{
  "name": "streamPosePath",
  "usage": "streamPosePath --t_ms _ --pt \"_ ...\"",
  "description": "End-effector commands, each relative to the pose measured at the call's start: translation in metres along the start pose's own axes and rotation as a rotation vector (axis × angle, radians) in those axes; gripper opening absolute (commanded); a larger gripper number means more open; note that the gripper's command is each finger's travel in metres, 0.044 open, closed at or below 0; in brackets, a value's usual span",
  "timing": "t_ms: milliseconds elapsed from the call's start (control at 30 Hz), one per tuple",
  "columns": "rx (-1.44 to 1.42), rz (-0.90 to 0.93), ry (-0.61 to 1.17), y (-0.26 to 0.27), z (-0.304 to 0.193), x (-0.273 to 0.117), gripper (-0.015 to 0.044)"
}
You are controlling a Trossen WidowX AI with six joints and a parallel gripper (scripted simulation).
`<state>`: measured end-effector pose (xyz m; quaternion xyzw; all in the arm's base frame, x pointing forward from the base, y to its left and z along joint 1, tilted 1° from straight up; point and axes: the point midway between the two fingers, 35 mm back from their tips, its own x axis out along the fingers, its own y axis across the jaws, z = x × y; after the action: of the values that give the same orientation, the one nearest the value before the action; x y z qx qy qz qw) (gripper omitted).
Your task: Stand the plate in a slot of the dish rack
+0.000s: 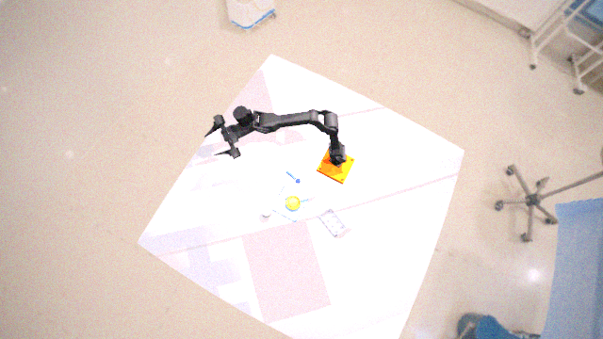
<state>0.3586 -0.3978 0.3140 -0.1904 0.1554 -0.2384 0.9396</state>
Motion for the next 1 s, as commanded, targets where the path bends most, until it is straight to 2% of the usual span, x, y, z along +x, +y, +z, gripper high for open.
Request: streamPosePath --t_ms 0,233,433,700,967 --pt "0.057 0.092 0.093 0.047 -0.009 0.007 0.0400" --pt "0.115 0.243 0.264 0.125 -0.028 0.008 0.0400" --pt "0.130 0.363 0.424 0.189 -0.044 -0.006 0.0400" --pt "0.100 0.502 0.648 0.265 -0.068 -0.044 0.0400" --pt "0.012 0.613 0.876 0.322 -0.091 -0.098 0.0400"
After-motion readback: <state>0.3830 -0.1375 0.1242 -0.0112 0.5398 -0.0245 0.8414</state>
